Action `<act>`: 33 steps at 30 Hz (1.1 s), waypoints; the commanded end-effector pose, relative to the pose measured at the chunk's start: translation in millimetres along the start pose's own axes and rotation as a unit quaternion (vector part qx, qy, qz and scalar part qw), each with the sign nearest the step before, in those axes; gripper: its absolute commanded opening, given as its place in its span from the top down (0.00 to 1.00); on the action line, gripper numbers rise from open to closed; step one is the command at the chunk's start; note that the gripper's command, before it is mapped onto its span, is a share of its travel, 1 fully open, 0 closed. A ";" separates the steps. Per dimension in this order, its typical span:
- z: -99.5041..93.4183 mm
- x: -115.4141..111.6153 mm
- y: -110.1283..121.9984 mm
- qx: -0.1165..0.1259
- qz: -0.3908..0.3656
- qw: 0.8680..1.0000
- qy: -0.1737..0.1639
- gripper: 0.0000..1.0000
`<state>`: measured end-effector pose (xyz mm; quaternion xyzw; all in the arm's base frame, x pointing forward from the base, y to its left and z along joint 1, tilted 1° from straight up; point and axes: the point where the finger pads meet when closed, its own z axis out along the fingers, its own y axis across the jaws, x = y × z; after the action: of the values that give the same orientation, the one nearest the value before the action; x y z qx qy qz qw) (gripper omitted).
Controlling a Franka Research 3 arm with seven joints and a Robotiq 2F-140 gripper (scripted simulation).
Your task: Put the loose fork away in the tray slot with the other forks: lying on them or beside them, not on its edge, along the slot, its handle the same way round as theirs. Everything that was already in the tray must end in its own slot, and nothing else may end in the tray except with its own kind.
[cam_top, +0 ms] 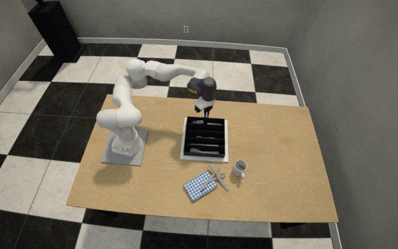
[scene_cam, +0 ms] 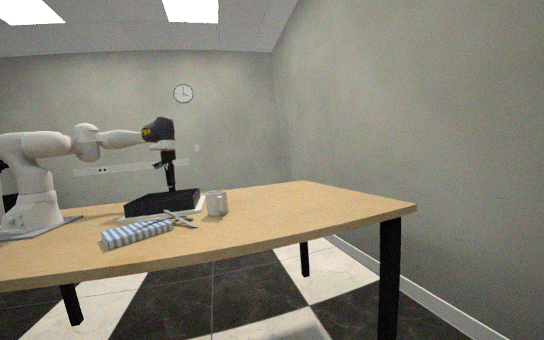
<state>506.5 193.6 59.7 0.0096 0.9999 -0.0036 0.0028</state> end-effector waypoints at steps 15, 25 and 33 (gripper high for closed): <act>-8.5 -0.5 -0.4 0.001 -0.002 1.000 -0.001 0.78; -43.4 -0.4 -0.3 0.001 -0.002 1.000 -0.001 0.78; -71.7 -0.4 -0.3 0.001 -0.002 1.000 -0.001 0.78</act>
<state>510.9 194.1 122.2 0.0048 0.9999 -0.0040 0.0115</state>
